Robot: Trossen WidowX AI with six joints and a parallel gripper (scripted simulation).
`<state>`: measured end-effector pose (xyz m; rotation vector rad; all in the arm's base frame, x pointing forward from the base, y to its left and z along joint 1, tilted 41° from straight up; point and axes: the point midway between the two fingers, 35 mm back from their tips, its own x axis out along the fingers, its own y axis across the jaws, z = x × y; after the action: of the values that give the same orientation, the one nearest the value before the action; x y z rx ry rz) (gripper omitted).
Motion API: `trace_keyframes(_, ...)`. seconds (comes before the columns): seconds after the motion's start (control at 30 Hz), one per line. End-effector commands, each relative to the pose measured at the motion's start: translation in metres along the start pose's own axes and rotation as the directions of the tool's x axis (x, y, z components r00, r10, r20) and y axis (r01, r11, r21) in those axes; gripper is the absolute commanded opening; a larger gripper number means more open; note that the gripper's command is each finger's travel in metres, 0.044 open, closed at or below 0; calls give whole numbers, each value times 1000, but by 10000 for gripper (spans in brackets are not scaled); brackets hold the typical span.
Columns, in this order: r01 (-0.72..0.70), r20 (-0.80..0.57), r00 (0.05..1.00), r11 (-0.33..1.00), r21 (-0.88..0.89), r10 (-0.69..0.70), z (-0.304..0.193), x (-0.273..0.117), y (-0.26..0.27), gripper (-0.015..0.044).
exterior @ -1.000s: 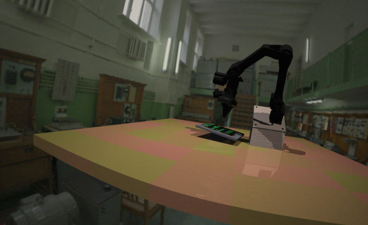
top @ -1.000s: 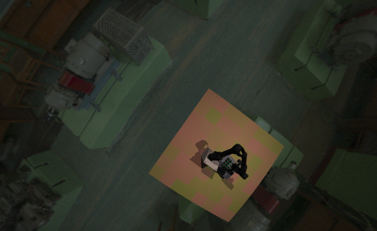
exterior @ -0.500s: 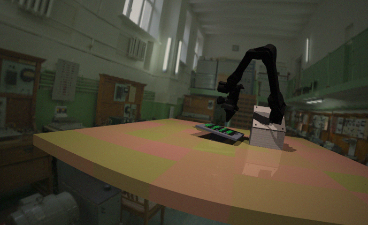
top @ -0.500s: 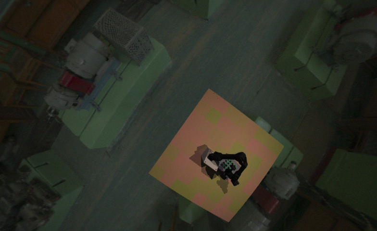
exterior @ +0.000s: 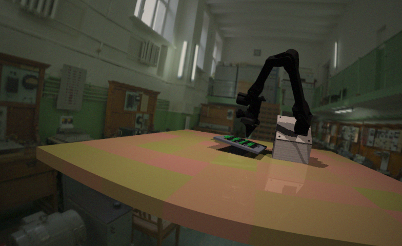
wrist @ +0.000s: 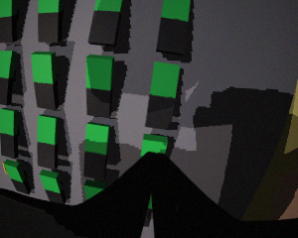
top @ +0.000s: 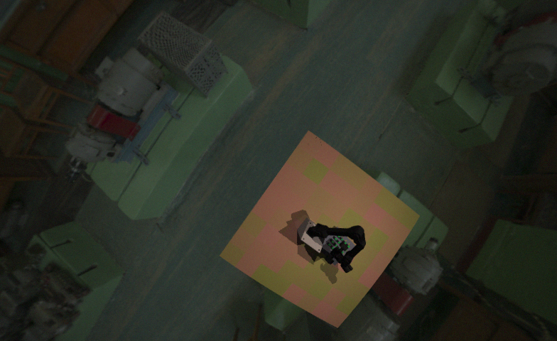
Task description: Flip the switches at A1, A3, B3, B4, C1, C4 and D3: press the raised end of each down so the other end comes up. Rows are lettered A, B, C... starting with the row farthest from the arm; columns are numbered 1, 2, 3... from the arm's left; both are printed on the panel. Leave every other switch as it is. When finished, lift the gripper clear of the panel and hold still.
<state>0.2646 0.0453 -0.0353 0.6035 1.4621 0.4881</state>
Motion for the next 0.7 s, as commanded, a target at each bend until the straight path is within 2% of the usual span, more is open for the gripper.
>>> trace_keyframes(0.0,-6,-8,1000,1000,10,7,-2,7,0,0)
trace_keyframes(0.67,-7,-8,1000,1000,10,7,-2,12,0,0)
